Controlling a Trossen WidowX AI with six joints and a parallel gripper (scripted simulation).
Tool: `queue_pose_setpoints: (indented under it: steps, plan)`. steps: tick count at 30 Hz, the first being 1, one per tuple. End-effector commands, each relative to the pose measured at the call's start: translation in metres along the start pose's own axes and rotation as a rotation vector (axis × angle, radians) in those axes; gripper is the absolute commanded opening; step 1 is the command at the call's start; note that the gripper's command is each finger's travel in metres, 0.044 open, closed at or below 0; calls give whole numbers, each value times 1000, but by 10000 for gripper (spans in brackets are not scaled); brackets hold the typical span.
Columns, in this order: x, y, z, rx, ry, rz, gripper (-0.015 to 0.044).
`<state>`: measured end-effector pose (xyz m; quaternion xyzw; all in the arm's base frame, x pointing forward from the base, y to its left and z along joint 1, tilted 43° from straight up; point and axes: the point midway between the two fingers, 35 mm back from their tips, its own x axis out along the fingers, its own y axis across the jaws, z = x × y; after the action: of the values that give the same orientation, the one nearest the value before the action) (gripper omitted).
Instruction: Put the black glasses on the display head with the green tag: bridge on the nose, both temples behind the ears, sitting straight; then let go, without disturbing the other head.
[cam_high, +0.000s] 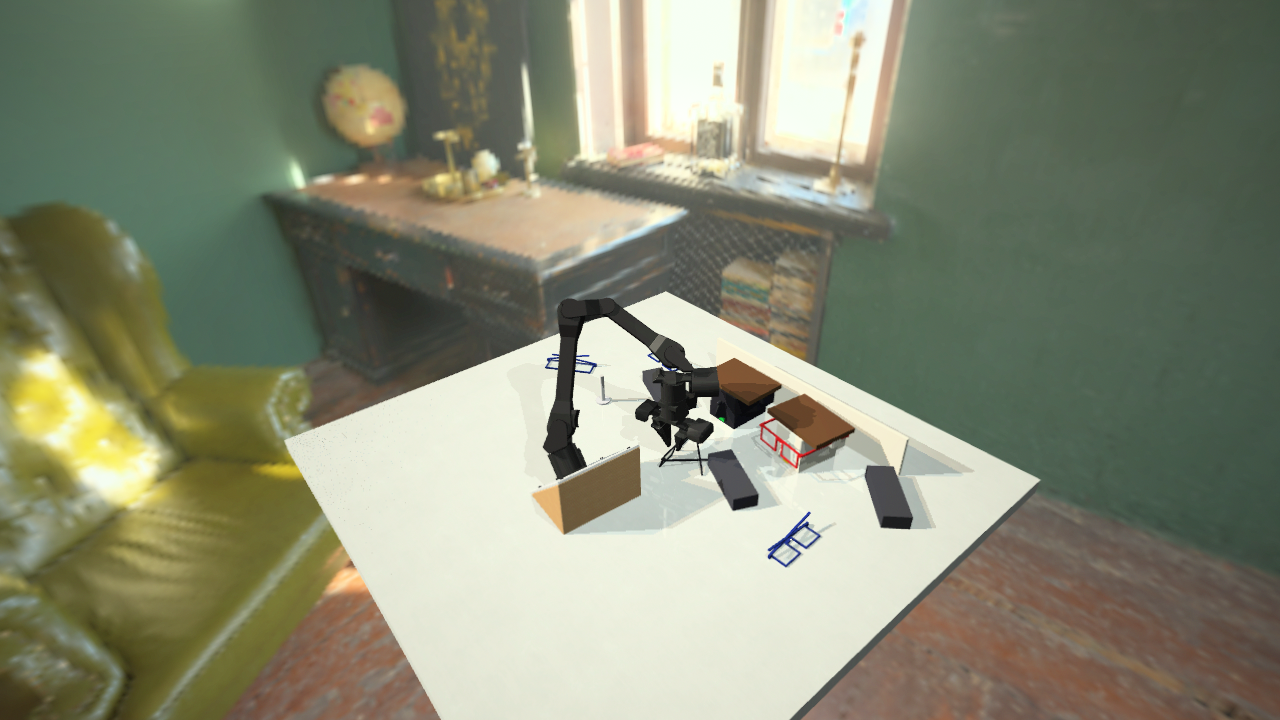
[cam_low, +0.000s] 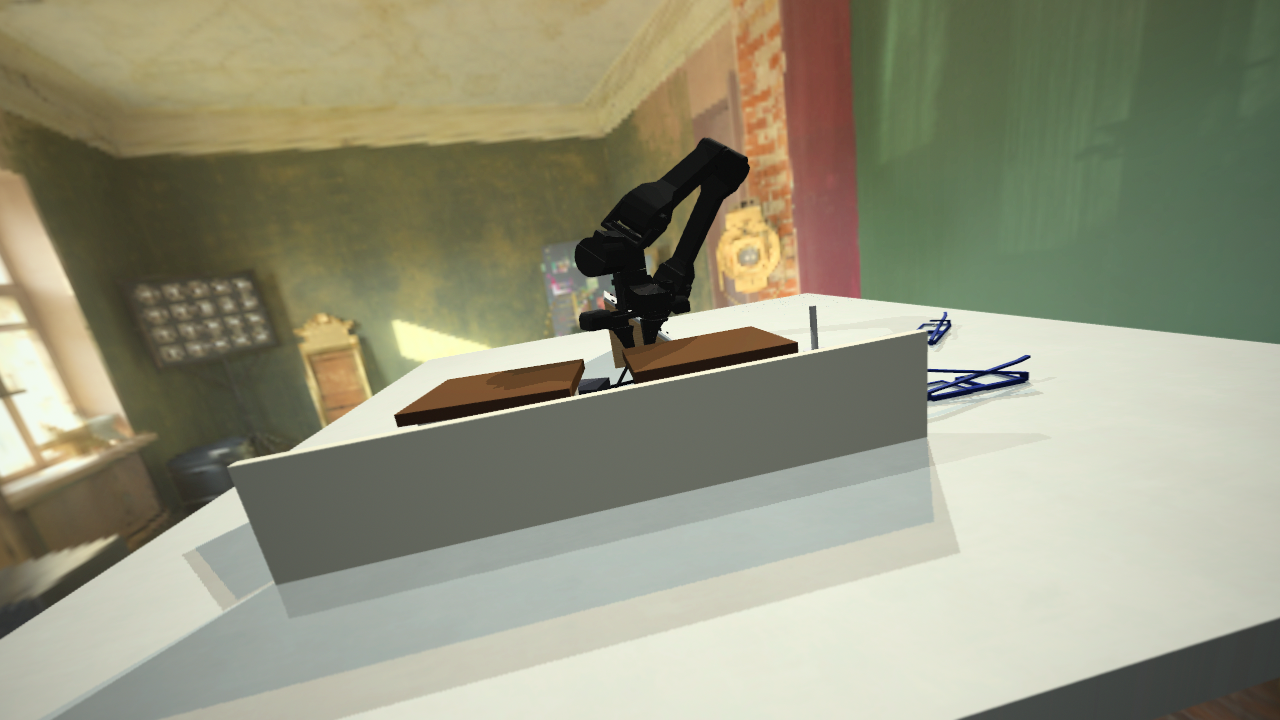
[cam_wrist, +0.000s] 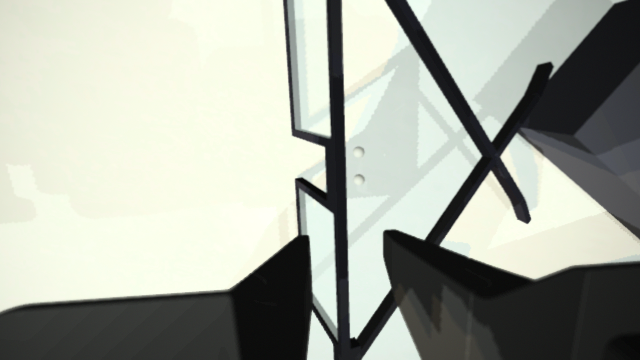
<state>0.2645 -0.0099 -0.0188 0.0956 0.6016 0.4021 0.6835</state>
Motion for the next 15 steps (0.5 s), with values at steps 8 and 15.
queue_pose_setpoints:
  steps: [8,15]
  plan:
    - [21,4,-3,10,7,16,120]
    - [23,5,-4,10,7,16,120]
